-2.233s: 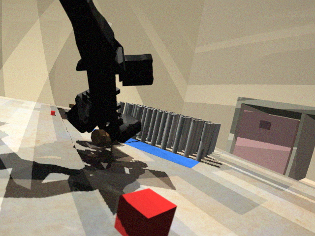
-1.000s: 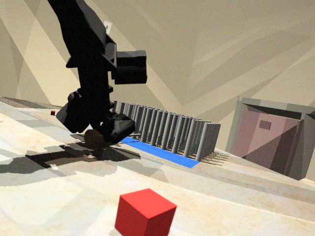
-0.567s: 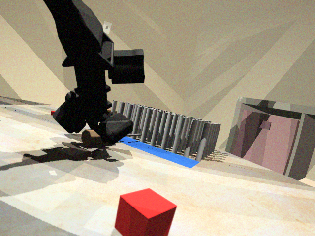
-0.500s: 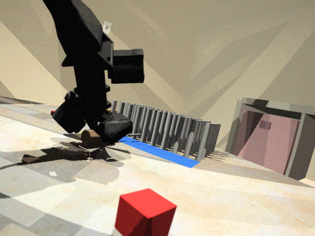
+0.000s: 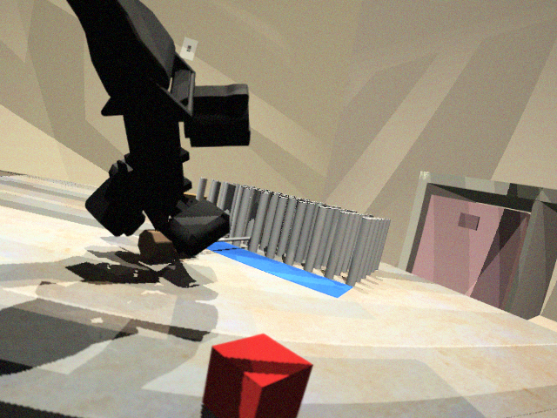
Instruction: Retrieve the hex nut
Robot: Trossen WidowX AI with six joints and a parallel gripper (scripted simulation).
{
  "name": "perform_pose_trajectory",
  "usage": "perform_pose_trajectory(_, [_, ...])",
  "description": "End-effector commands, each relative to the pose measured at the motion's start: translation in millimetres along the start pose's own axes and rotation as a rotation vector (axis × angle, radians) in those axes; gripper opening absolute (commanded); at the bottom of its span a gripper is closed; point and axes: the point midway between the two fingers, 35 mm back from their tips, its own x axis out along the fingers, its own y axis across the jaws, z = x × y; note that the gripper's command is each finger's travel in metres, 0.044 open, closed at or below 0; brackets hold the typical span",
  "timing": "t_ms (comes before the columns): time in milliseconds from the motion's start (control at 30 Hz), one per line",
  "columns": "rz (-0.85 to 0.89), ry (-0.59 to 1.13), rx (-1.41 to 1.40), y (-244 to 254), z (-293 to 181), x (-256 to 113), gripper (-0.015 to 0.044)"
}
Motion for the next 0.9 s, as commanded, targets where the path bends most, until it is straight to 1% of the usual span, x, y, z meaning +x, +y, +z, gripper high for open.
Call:
perform_pose_trajectory(0, [-0.007, 0.003, -0.006, -1.5, 2.2, -1.4, 0.0])
perform_pose_trajectory(867, [-0.006, 0.003, -0.006, -1.4, 14.7, -9.8, 0.0])
